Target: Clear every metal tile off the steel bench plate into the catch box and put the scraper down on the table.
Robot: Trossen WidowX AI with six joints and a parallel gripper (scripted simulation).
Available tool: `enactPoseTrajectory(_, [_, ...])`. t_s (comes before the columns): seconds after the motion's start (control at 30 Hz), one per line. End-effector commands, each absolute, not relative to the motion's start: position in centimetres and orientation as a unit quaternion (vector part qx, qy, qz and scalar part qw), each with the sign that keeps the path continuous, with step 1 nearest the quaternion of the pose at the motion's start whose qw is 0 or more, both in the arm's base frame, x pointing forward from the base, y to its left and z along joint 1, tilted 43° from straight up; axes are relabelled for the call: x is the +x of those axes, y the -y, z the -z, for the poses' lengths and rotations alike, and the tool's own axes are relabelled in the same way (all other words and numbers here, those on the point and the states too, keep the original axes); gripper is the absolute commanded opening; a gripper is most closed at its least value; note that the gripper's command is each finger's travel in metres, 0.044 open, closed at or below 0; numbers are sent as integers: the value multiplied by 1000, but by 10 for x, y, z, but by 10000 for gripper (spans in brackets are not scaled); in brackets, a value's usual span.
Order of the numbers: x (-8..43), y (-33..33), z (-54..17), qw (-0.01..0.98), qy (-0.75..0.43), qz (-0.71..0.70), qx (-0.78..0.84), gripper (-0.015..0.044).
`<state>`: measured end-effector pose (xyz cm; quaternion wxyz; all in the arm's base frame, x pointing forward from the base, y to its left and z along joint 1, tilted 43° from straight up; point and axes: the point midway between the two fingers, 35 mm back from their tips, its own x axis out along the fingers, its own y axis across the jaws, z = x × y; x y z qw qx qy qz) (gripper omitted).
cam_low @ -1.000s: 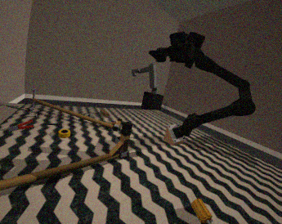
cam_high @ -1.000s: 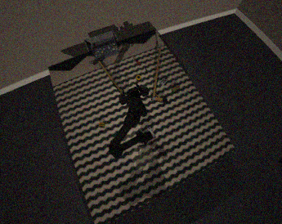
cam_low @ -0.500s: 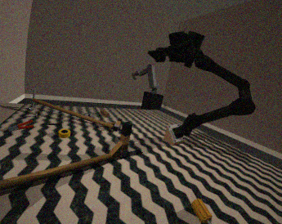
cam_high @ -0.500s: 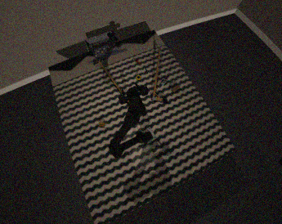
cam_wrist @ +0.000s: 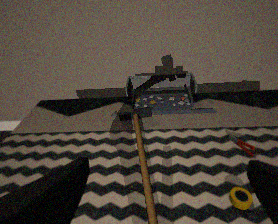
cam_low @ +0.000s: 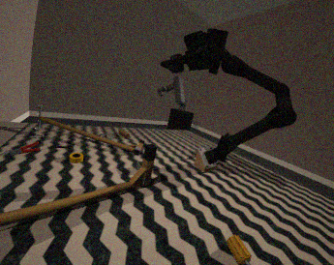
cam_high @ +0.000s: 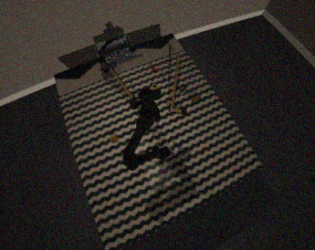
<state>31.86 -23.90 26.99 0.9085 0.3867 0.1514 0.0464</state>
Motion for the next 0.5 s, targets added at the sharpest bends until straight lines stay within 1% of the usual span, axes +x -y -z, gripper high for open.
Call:
enactPoseTrajectory(0.0, [338, 235, -264, 904, -170, -60, 387, 440])
enactPoseTrajectory(0.47, [385, 219, -250, 892, -219, -97, 384, 440])
